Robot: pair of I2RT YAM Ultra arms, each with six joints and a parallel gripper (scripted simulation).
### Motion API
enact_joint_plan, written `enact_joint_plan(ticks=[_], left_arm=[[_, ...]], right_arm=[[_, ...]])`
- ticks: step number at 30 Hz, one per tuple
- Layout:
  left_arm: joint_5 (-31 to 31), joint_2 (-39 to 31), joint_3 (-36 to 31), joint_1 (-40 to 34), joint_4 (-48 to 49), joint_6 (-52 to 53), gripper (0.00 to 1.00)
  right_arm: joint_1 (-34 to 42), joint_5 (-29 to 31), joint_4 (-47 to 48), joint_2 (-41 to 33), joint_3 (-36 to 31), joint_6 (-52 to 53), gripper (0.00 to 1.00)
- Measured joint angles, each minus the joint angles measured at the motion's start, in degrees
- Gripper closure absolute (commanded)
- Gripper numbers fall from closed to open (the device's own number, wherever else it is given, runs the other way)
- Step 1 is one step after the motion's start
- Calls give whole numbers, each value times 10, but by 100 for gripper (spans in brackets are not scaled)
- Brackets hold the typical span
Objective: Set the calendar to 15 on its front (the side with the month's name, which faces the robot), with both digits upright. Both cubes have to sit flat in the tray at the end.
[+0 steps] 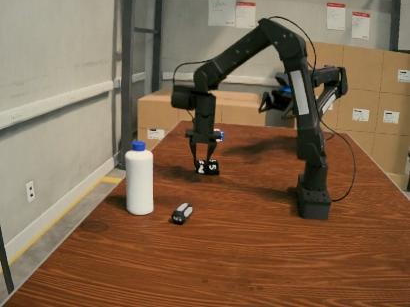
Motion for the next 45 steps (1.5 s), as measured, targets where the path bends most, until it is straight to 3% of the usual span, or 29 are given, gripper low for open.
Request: enact_joint_plan(ticks=[11,23,45], left_arm=[[1,-41,-109,39,30,75,74],[4,-50,-111,39,50,151,74],[7,-54,-126,39,64,164,74]], right_arm=[[0,-5,19,2,0,0,0],[0,-5,21,2,0,0,0],[0,-5,21,2,0,0,0]])
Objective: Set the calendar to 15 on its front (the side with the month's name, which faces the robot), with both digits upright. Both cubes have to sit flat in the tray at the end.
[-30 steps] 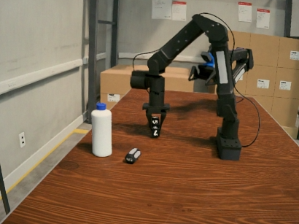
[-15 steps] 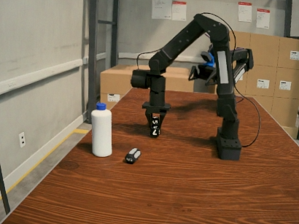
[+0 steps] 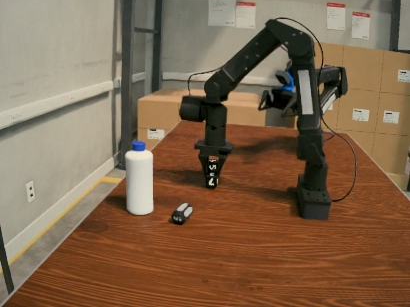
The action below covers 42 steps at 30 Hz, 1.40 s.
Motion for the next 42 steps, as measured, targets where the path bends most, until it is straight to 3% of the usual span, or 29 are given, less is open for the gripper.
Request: enact_joint_plan(ticks=[18,24,28,31,42], left_arm=[[0,7,-1,0,19,3,74],[50,11,-6,-5,33,3,74],[33,12,-6,-1,31,3,74],[24,12,-7,0,31,3,44],[13,-9,-12,-2,22,-1,43]], right_arm=[[0,0,0,0,0,0,0],[0,0,0,0,0,0,0],[0,0,0,0,0,0,0],[0,0,0,0,0,0,0],[0,0,0,0,0,0,0]])
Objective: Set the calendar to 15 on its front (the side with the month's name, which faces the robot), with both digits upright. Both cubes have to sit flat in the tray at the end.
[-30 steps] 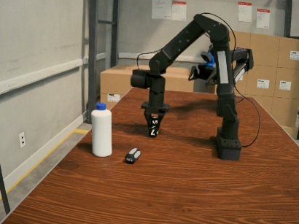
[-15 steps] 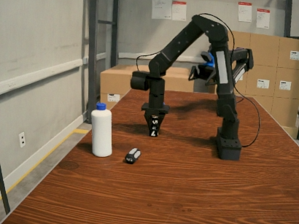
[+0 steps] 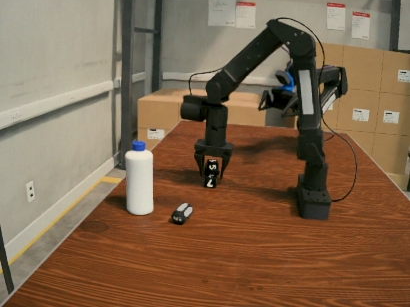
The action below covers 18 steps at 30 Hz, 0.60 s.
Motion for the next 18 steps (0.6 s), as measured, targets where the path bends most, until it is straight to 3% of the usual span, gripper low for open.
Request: enact_joint_plan(ticks=[5,9,18], left_arm=[[0,-18,0,-6,-16,-2,43],[-3,-27,1,-6,-35,-3,0],[-5,-57,51,-6,-105,-3,0]], right_arm=[[0,0,0,0,0,0,0],[0,0,0,0,0,0,0],[0,0,0,0,0,0,0]])
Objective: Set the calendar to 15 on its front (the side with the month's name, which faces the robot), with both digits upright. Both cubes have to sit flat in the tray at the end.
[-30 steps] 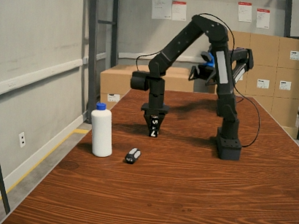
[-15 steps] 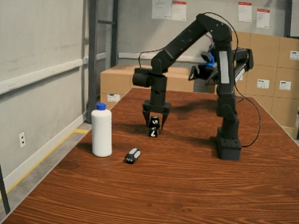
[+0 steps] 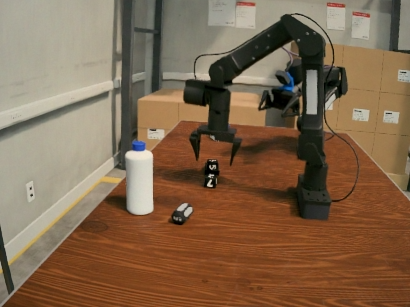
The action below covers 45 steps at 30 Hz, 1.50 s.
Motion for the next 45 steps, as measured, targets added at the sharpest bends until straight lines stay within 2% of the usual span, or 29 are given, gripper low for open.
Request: enact_joint_plan(ticks=[7,13,17,27,35,45], left_arm=[[0,6,21,6,-23,5,0],[-28,10,21,3,-34,33,0],[-72,8,21,-43,-36,80,0],[-173,-42,-12,-187,-34,205,0],[-210,-64,-39,-234,-27,254,0],[-215,-67,-42,-237,-24,262,0]], right_arm=[[0,0,0,0,0,0,0],[0,0,-12,0,0,0,0],[0,-1,-67,-1,19,-1,0],[0,-2,-186,-57,123,-2,0],[-5,-4,-223,-69,149,-3,0],[-6,-6,-232,-69,150,-4,0]])
